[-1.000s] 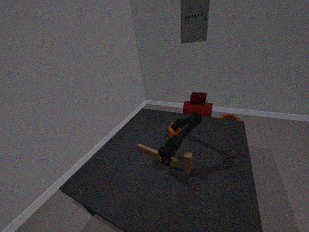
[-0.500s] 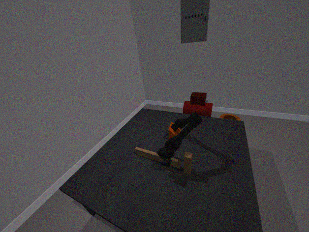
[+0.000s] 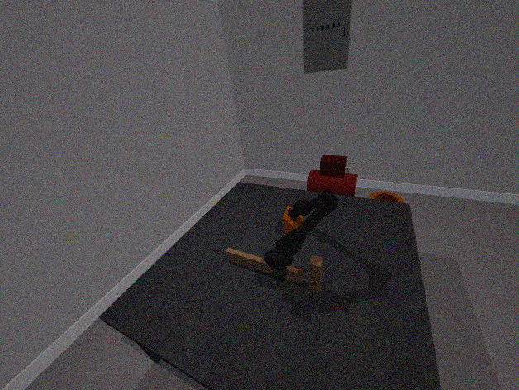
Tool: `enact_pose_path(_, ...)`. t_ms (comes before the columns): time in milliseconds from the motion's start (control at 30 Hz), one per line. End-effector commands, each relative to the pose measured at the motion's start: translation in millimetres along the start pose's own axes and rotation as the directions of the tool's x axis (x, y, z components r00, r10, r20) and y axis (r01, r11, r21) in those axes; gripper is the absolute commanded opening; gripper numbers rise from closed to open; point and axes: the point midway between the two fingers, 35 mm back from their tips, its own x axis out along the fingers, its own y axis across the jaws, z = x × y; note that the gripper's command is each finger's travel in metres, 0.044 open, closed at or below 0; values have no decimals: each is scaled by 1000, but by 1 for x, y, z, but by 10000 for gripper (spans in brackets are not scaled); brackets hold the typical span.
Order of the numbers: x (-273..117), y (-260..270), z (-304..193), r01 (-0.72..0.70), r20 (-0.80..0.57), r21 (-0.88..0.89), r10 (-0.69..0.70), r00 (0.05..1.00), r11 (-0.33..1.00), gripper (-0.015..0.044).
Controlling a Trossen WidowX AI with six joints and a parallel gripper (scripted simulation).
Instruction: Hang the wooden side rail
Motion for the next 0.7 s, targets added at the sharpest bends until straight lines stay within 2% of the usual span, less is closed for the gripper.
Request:
enact_pose_path(0, 0, 7, -2, -11, 0, -26, 11, 1000, 1000, 0)
enact_pose_path(667, 0, 7, 0, -1, 0, -1, 1, 1000, 1000, 0)
